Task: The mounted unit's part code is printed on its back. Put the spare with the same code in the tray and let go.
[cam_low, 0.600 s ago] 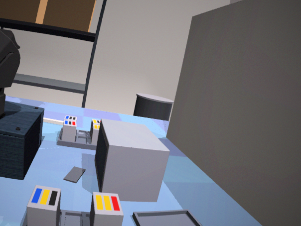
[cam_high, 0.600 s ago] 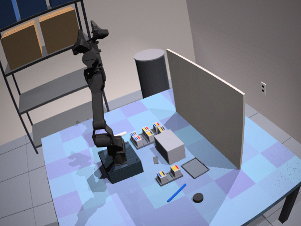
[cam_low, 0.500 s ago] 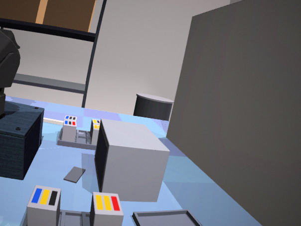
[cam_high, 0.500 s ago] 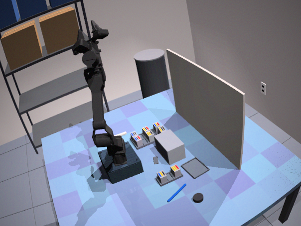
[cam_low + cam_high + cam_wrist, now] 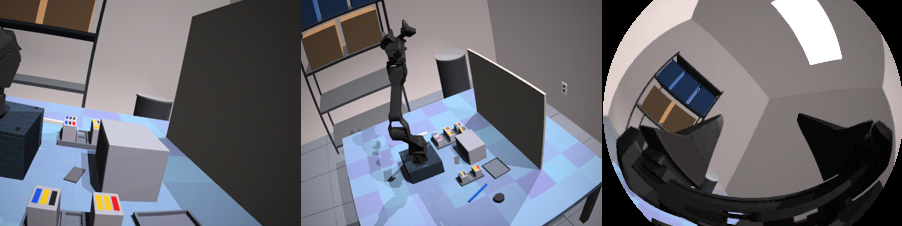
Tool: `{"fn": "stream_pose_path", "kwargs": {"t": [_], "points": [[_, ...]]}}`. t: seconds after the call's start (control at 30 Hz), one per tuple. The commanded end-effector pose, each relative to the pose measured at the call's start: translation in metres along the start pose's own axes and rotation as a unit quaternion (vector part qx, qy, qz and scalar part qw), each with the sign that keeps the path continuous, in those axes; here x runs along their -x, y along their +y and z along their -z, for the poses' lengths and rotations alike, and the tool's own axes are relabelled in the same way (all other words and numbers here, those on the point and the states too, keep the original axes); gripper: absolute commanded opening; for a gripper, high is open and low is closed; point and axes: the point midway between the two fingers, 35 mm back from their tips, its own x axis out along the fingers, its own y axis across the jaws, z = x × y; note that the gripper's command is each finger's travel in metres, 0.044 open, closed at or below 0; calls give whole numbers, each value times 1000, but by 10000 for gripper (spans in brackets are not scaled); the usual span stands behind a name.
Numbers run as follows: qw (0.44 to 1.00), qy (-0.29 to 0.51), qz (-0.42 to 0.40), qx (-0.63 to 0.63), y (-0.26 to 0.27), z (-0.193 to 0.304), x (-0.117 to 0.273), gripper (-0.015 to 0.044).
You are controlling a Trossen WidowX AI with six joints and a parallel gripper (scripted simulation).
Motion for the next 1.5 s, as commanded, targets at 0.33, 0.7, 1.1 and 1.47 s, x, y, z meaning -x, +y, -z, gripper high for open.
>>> {"fn": "stream_pose_path", "kwargs": {"t": [0.33,0.7,1.1,1.47], "points": [[948,315,21,-47,5,201,-20,440],[800,583,82,-113,-22,366,65,440],[525,799,188,-227,-41,470,227,440],[258,876,263,-312,-37,479,354,440]]}}
